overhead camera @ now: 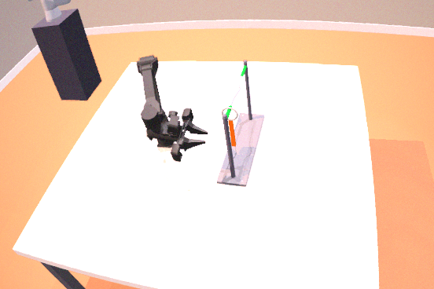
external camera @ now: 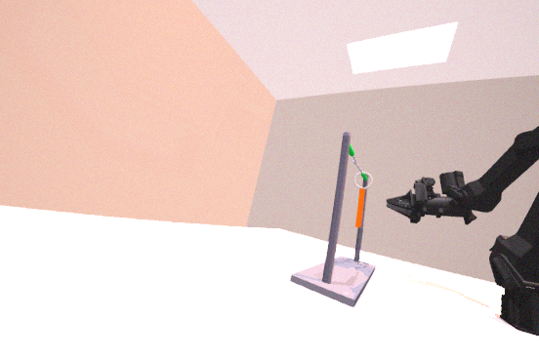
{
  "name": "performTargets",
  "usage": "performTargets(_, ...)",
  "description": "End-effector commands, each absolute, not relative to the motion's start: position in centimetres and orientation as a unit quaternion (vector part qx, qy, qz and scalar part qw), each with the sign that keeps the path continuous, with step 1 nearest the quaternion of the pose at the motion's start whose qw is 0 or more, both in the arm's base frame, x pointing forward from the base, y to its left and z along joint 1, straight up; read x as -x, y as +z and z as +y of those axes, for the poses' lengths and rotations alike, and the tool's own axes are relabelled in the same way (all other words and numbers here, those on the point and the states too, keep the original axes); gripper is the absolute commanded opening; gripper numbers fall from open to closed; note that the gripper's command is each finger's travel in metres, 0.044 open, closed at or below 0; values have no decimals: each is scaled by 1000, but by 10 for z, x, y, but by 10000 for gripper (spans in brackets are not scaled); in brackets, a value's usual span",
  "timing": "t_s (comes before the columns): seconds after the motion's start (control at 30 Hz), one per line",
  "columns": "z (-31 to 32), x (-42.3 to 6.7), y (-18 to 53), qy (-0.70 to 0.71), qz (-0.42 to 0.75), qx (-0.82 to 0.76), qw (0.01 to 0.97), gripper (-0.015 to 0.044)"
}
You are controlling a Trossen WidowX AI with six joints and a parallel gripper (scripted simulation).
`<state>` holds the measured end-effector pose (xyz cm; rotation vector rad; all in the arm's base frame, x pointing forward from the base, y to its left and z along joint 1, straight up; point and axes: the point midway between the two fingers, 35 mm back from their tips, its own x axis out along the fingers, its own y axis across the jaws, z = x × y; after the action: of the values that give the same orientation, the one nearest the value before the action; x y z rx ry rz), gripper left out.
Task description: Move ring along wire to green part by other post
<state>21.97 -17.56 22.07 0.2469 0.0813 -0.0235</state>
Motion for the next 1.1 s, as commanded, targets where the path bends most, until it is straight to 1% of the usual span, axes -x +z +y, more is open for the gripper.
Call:
performTargets(0.0,-157,-215,188,-10,52,-107,993,160)
performTargets(0.3,-115,-202,120,-4,76,-78,994,160)
performTargets(0.4,-108,-200,109,-3,80,-73,994,160)
performTargets(0.57,-108,-202,110,-4,80,-69,994,160)
performTargets(1.07,-108,-249,153,-23,39,4,999,160)
